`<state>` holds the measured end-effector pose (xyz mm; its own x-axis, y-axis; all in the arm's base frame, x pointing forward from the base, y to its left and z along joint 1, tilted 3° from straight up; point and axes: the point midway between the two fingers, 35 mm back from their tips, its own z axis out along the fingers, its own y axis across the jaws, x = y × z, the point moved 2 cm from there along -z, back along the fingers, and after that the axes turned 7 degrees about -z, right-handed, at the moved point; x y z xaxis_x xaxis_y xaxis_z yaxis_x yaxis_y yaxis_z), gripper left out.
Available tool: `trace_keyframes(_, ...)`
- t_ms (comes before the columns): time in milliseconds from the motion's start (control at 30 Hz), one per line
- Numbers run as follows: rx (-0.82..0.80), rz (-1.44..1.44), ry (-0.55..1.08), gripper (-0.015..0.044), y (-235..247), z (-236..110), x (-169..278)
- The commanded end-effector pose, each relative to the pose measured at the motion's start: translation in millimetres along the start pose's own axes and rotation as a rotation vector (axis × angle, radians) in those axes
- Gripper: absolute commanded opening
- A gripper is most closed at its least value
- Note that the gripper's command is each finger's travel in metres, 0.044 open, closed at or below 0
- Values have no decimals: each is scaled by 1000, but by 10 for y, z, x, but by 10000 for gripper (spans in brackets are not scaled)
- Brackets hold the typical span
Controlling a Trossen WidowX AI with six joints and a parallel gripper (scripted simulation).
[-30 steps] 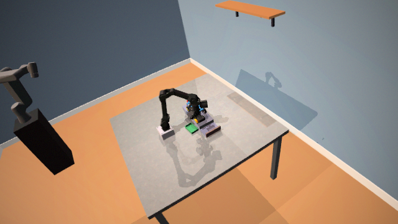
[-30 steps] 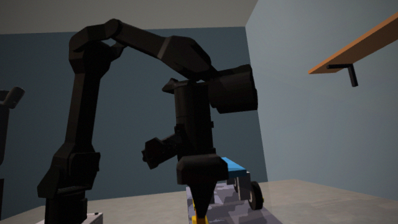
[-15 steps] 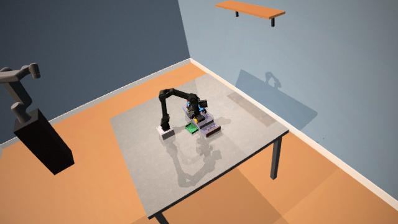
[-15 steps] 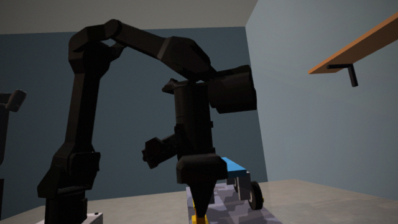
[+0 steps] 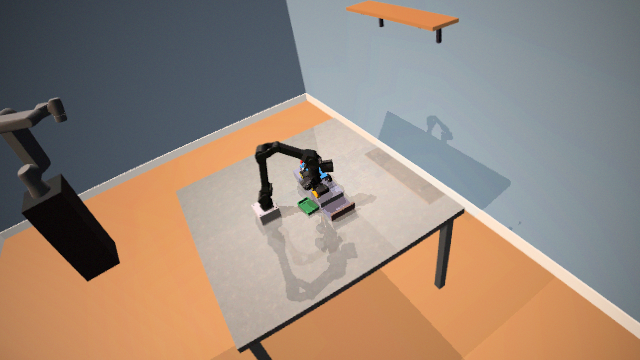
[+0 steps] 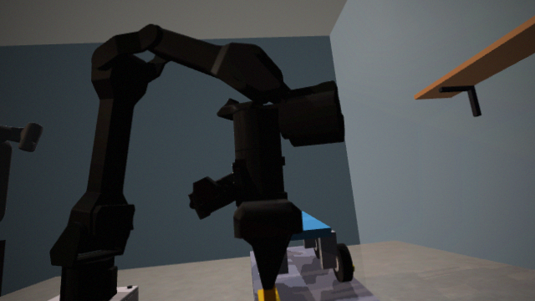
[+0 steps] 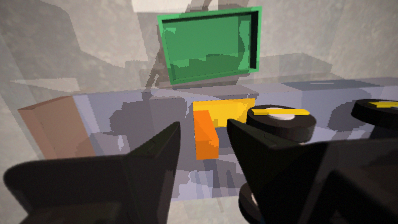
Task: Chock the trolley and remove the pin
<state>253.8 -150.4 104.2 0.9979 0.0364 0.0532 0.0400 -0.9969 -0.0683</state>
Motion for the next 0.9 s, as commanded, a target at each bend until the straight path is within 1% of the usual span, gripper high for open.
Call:
trace_keyframes(0,-3,-5,17,190,3,-165,0)
trace_keyframes(467,-4,-5,17,190,10,-519,11)
trace_keyframes(500,-3,1,8,216,11,-429,-1)
trace_keyframes(600,-3,1,8,295,11,-429,-1)
trace_keyframes(733,-12,-40,28,190,42,-416,47)
trace_keyframes(867,-35,-119,62,190,75,-418,138)
